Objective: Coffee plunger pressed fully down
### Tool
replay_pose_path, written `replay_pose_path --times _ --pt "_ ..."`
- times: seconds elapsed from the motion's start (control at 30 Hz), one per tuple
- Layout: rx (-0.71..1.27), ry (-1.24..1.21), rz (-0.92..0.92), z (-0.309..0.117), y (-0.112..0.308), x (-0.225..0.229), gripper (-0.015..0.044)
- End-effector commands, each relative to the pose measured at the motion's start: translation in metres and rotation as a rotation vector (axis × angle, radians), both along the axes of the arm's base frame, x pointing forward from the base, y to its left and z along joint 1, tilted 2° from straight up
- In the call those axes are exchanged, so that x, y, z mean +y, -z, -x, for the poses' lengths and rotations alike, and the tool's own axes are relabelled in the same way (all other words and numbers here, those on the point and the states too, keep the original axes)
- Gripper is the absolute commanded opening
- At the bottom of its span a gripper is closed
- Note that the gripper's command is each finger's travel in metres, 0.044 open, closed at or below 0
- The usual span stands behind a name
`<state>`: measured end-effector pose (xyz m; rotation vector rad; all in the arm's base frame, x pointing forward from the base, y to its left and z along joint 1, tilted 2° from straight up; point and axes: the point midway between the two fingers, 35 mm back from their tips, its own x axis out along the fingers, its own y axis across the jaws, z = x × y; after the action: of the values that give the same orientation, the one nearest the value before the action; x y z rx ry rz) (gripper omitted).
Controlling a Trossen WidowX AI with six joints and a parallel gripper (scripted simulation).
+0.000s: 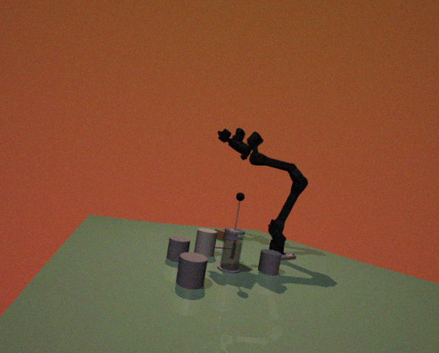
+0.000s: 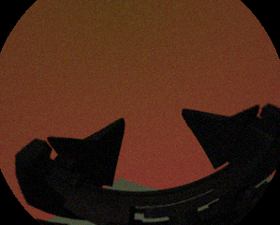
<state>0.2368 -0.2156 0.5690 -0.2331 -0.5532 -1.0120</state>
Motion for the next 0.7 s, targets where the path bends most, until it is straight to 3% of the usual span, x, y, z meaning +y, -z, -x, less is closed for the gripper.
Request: replay_pose_path --times 0.0,0.17,0.4,0.67 --pt "0.003 -0.004 -0.001 -0.001 0.001 0.001 0.0426" --pt "0.092 -0.145 -0.047 -0.031 0.018 0.026 0.0440" --pt "0.353 -0.511 -0.148 -0.085 0.074 0.112 0.0440" --pt "0.674 -0.897 -0.230 -0.092 0.144 0.222 0.0440"
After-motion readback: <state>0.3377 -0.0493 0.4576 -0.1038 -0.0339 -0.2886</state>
